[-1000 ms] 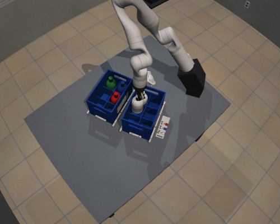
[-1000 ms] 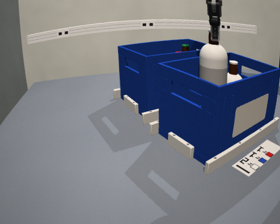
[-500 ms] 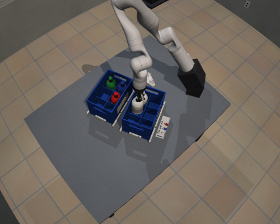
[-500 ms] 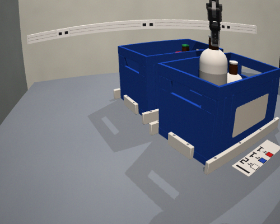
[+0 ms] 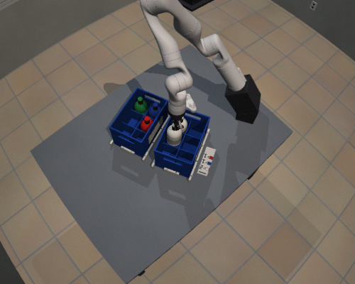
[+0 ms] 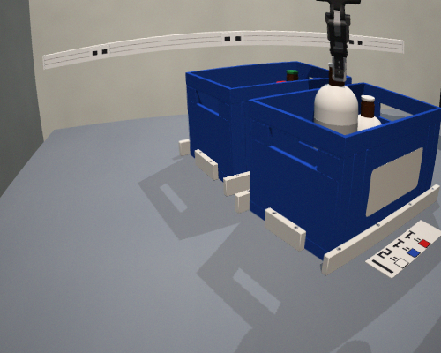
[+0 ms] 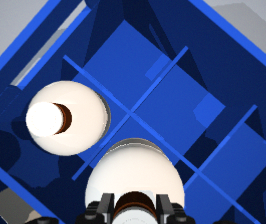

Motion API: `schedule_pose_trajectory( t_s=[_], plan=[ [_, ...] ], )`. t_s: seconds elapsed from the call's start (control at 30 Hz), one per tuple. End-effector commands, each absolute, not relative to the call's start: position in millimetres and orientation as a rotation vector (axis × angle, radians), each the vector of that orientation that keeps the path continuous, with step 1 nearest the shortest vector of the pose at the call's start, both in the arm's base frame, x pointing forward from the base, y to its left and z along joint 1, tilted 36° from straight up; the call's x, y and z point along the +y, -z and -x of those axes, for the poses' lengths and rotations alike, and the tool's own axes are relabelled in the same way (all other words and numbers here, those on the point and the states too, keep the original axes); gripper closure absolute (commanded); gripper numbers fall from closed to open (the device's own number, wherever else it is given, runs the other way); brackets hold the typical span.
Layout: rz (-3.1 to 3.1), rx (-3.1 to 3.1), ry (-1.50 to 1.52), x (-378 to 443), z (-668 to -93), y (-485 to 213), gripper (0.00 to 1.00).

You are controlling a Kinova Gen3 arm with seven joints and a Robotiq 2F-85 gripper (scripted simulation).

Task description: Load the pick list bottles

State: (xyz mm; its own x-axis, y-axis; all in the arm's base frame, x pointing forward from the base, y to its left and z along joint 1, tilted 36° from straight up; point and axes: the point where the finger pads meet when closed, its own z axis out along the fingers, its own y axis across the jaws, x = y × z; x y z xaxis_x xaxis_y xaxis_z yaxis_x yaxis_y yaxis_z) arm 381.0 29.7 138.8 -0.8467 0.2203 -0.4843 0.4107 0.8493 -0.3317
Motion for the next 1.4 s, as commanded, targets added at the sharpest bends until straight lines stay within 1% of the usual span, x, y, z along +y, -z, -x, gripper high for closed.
schedule_pose_trajectory(
  t_s=[0.0, 1.37],
  plan=[
    [-0.465, 2.589, 0.598, 29, -382, -136, 0.90],
    [-0.465, 2.589, 0.598, 14, -393, -111, 0.90]
  ],
)
